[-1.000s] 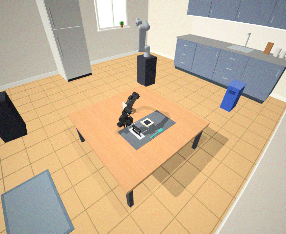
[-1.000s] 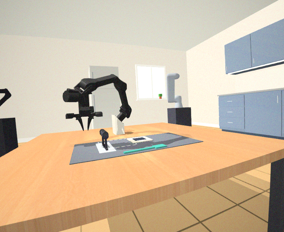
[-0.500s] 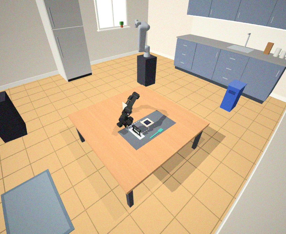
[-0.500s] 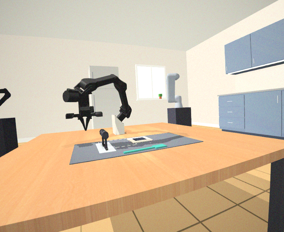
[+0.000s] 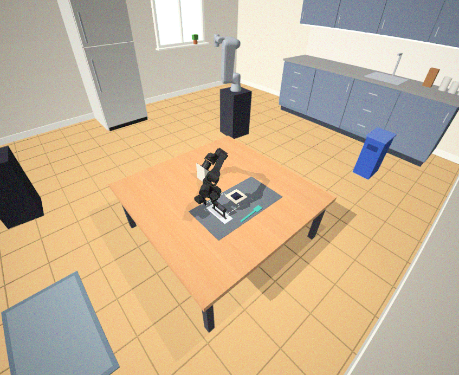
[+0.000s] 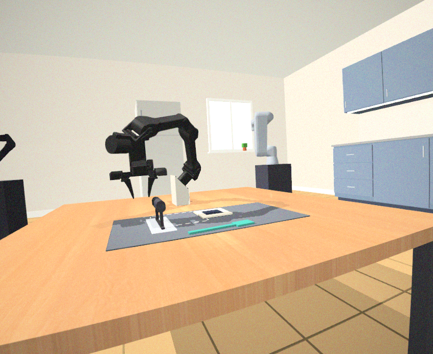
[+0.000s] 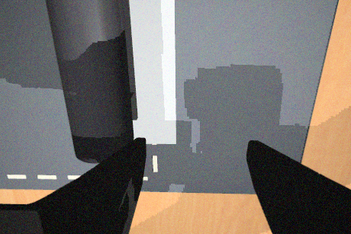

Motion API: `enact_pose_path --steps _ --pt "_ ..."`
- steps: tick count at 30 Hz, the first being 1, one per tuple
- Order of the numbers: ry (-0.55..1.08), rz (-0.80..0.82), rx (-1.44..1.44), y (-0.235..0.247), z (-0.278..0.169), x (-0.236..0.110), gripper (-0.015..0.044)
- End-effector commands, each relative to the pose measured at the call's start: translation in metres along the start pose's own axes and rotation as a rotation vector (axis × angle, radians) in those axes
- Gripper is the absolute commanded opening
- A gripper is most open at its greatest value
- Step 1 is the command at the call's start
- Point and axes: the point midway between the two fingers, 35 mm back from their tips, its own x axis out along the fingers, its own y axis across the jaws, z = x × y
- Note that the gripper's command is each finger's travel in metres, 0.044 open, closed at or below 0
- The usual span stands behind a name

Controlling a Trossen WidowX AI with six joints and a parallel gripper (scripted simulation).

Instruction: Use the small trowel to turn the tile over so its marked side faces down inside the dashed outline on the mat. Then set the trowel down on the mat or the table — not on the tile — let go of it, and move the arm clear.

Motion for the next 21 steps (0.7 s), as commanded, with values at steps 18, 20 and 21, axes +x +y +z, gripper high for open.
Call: enact_pose_path --steps 18,20,21 --pt "-0.007 -0.013 -0.033 0.053 0.047 -0.001 0.0270" --pt "-0.007 -0.013 -0.033 0.053 0.047 0.002 0.0270" --pt "-0.007 -0.013 -0.033 0.053 0.047 0.004 0.0270"
